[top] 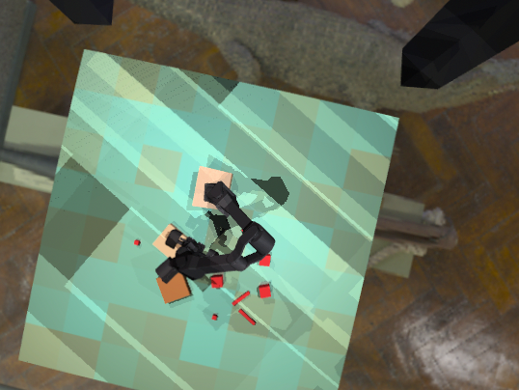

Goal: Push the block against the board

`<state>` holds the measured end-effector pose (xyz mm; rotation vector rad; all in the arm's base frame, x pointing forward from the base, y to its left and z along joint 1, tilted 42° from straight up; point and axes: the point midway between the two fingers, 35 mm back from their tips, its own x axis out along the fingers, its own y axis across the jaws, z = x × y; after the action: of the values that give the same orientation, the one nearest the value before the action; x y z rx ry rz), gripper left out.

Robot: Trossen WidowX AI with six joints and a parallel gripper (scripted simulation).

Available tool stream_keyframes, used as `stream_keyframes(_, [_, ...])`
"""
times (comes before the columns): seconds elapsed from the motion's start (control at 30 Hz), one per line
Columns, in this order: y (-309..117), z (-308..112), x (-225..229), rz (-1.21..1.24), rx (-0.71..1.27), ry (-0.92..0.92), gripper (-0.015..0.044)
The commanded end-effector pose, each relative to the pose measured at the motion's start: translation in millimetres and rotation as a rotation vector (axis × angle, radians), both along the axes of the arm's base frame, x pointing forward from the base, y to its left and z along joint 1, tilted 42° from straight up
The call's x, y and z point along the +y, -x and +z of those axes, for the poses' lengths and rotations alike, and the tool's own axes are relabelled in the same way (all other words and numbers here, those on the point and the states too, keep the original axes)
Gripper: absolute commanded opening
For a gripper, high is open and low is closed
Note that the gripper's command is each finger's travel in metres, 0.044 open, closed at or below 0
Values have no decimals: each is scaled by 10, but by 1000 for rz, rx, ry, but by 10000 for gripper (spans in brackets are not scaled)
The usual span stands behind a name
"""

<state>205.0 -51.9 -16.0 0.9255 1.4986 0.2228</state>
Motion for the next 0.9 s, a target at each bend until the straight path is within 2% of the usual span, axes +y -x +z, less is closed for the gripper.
stream_keyframes(0.0, [96, -9, 24, -89, 80, -12, 0])
stream_keyframes(0.23, [148, -36, 52, -151, 135, -23, 0])
stream_keyframes(0.43, [97, -421, 408, -151, 134, -28, 0])
stream_keyframes(0.87, [-5, -449, 344, -151, 133, -27, 0])
